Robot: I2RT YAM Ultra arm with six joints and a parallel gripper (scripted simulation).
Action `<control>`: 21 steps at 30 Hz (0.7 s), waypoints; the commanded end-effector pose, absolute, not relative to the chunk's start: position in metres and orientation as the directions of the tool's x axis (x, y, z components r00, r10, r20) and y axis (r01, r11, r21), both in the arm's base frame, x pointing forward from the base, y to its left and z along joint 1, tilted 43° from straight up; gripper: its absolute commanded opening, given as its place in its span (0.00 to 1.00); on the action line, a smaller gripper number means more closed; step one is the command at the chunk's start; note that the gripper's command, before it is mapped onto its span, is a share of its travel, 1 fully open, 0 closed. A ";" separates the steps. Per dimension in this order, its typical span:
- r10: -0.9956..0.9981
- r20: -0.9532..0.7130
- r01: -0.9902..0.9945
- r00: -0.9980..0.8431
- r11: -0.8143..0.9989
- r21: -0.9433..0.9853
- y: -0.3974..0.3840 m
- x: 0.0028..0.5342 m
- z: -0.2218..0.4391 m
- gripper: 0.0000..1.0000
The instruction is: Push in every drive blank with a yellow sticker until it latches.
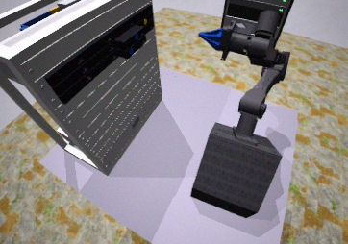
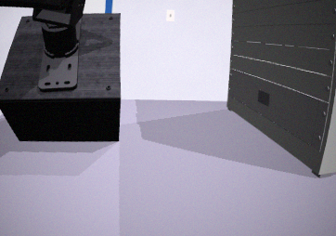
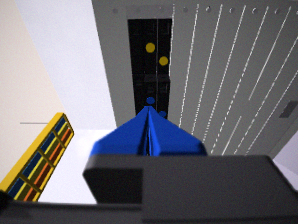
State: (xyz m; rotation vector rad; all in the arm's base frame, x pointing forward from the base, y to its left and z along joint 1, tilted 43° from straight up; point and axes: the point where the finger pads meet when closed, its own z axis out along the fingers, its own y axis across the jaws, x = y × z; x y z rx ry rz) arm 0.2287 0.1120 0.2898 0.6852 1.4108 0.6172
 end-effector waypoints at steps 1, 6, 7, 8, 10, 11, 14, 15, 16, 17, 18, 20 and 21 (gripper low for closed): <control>0.732 -0.676 0.030 0.086 0.676 0.736 0.107 0.222 0.287 0.00; 0.747 -0.659 0.024 0.092 0.660 0.751 0.107 0.221 0.296 0.00; 0.747 -0.659 0.024 0.092 0.660 0.751 0.107 0.221 0.296 0.00; 0.747 -0.659 0.024 0.092 0.660 0.751 0.107 0.221 0.296 0.00; 0.747 -0.659 0.019 0.088 0.660 0.751 0.108 0.221 0.296 0.00; 0.747 -0.659 0.017 0.086 0.660 0.751 0.108 0.221 0.296 0.00; 0.747 -0.659 0.016 0.085 0.660 0.751 0.108 0.221 0.296 0.00; 0.747 -0.659 0.016 0.085 0.660 0.751 0.108 0.221 0.296 0.00; 0.747 -0.659 0.016 0.085 0.660 0.751 0.108 0.221 0.296 0.00; 0.747 -0.659 0.016 0.085 0.660 0.751 0.108 0.221 0.296 0.00; 0.747 -0.659 0.016 0.085 0.660 0.751 0.108 0.221 0.296 0.00; 0.747 -0.659 0.016 0.085 0.660 0.751 0.108 0.221 0.296 0.00; 0.747 -0.659 0.016 0.085 0.660 0.751 0.108 0.221 0.296 0.00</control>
